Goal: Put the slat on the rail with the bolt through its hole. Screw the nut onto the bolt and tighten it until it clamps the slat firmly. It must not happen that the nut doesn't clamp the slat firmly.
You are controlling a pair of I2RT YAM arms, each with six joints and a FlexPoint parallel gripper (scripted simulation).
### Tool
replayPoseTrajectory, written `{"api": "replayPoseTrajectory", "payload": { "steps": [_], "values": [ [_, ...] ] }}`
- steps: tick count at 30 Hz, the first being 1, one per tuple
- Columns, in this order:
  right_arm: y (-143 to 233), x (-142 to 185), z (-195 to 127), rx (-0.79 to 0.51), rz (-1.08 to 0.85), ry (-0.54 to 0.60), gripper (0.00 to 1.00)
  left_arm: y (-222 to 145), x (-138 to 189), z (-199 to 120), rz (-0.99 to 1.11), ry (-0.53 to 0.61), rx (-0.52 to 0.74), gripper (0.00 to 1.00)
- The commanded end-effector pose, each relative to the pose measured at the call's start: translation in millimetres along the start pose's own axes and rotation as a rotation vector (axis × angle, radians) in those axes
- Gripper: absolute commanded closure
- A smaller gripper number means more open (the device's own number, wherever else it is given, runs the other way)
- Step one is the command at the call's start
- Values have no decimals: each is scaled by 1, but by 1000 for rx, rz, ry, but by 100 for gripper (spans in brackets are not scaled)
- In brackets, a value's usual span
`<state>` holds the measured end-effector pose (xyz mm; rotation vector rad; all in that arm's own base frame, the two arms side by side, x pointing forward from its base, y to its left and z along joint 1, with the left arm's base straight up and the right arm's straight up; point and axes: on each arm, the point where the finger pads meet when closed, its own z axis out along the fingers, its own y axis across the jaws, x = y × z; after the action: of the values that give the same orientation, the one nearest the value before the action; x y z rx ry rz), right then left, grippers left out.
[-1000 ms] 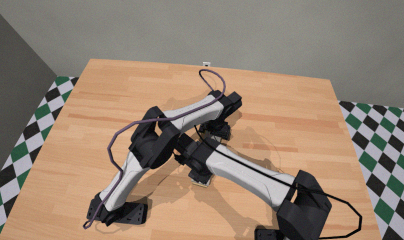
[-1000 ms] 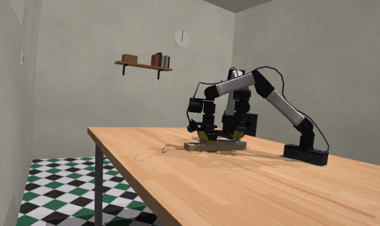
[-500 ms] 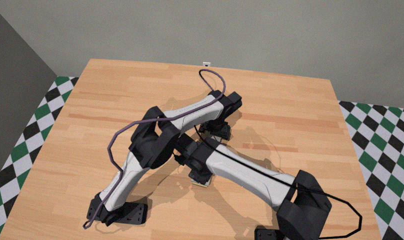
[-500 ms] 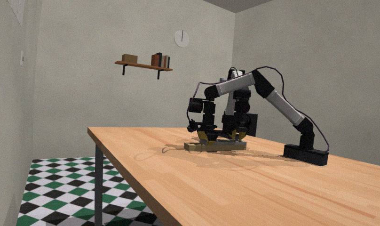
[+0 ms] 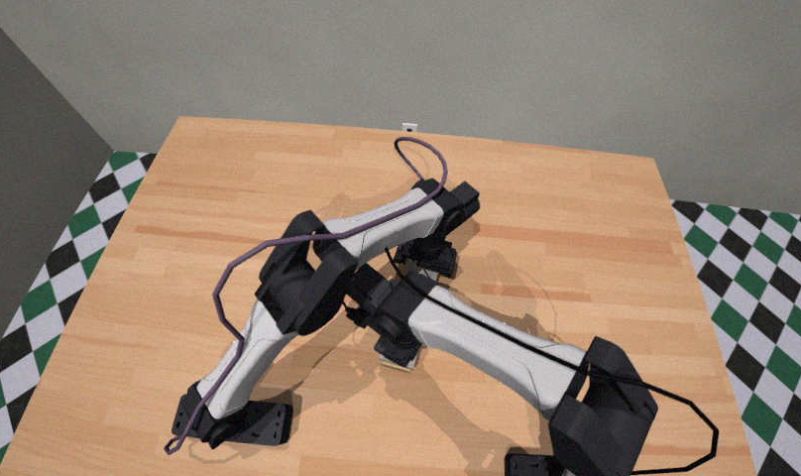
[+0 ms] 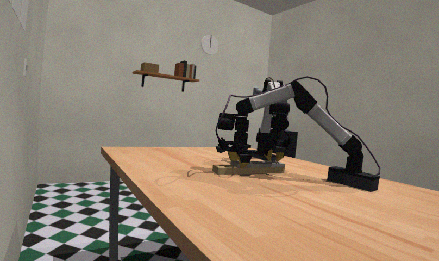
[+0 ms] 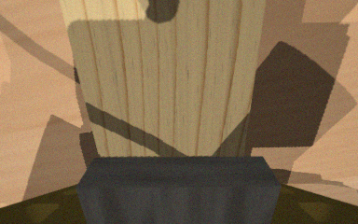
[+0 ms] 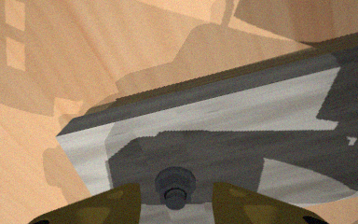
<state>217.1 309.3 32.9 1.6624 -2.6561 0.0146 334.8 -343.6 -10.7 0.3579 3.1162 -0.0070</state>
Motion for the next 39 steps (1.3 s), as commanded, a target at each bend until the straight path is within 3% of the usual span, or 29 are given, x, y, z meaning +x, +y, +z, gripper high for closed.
{"api": "replayPoseTrajectory", "payload": {
  "steps": [1,8,21,25,38,39],
  "values": [
    [0,-5,-24,0,-1,-24,64,-1,-4,-7,5,-17,9,33],
    [0,-4,-53,-2,-1,-23,64,-1,-4,-7,5,-17,9,33],
    [0,-4,-54,-2,-1,-23,64,-1,-4,-7,5,-17,9,33],
    [0,-7,-17,2,-1,-22,64,-1,-4,-7,5,-17,9,33],
    [0,-7,-17,2,-1,-22,64,-1,-4,-7,5,-17,9,33],
    [-1,-8,-16,2,-1,-26,75,-1,-4,-7,5,-17,9,33]
  ]
}}
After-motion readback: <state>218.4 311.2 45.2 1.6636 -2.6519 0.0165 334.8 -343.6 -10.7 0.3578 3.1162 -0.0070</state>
